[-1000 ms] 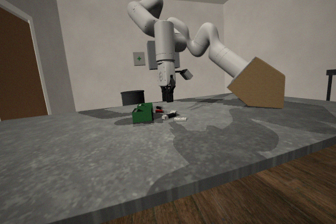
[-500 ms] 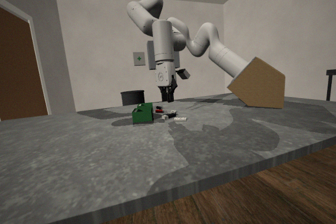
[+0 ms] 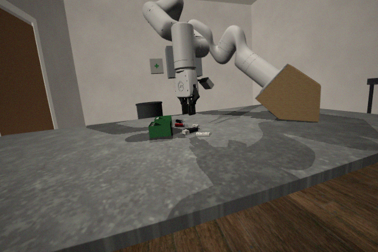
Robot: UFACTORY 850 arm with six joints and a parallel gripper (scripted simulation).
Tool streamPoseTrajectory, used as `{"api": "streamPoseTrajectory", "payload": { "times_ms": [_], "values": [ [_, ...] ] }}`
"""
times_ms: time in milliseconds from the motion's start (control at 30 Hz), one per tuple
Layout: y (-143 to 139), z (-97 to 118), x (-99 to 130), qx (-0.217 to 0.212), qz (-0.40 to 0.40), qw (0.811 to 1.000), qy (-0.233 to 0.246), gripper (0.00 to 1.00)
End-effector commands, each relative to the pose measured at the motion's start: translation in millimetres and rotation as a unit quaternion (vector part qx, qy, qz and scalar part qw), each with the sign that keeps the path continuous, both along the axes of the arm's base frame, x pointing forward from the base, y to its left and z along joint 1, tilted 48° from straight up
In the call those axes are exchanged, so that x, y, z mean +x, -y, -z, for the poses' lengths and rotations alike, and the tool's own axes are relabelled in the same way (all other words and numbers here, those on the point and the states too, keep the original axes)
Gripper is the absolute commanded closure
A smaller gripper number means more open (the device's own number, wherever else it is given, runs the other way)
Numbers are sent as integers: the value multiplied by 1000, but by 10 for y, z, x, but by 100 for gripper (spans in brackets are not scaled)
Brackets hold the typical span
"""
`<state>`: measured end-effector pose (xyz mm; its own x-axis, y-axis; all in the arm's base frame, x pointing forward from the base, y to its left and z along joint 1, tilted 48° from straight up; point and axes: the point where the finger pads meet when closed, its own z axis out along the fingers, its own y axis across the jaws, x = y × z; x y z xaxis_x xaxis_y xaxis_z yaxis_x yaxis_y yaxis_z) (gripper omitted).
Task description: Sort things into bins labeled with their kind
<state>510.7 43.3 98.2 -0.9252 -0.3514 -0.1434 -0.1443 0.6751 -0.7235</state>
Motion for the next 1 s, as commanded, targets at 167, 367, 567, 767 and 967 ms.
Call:
{"api": "streamPoseTrajectory", "payload": {
  "times_ms": [167, 367, 567, 767, 967],
  "values": [
    [46, 50, 31, 0, 0, 1000, 0, 62],
    [150, 158, 88, 0, 0, 1000, 0, 62],
    [305, 320, 173, 0, 0, 1000, 0, 62],
    [389, 408, 221, 0, 0, 1000, 0, 62],
    [424, 444, 238, 0, 0, 1000, 0, 62]
  ]
}}
